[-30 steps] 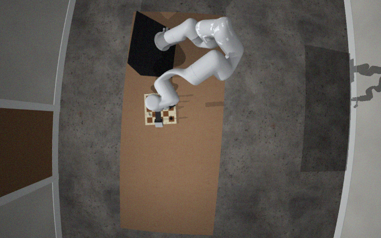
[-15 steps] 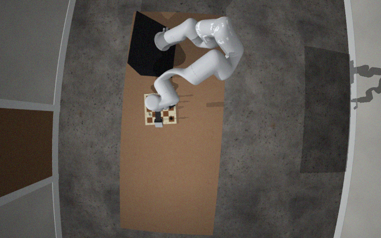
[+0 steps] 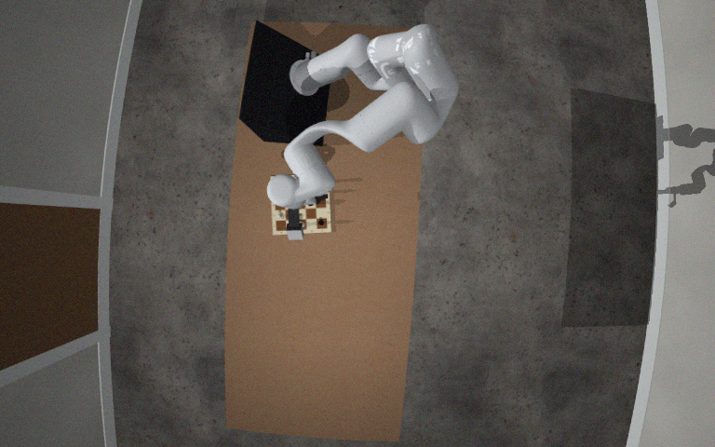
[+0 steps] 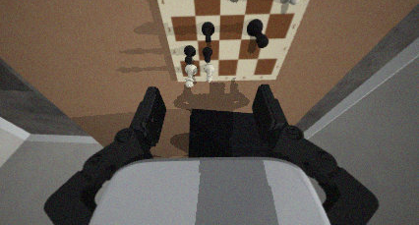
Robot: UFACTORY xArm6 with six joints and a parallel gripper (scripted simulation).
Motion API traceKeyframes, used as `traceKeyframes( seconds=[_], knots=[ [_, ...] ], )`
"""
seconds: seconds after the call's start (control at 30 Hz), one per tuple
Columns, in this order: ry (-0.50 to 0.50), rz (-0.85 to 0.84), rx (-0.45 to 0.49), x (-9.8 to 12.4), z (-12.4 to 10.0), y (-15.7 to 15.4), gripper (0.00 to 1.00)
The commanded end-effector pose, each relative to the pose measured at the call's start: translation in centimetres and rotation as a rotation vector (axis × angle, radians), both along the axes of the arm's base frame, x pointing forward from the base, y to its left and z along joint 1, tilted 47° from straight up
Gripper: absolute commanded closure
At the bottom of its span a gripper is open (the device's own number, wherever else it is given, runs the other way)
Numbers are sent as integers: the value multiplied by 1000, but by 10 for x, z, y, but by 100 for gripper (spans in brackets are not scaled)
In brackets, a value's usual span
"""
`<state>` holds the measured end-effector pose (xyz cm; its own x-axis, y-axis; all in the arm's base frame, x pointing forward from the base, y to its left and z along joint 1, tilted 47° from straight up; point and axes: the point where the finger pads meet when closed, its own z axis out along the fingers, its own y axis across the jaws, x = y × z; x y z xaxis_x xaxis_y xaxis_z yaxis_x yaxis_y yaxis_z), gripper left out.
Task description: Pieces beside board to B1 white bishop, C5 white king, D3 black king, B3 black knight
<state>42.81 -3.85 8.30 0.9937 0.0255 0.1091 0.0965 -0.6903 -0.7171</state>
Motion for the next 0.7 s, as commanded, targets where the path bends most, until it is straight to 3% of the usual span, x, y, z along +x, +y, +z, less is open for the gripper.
traceKeyframes(
  seconds=[0.0, 0.67],
  knots=[
    [-2, 0, 0, 0, 14, -14, 0],
    [-2, 0, 0, -1, 19, -20, 0]
  ],
)
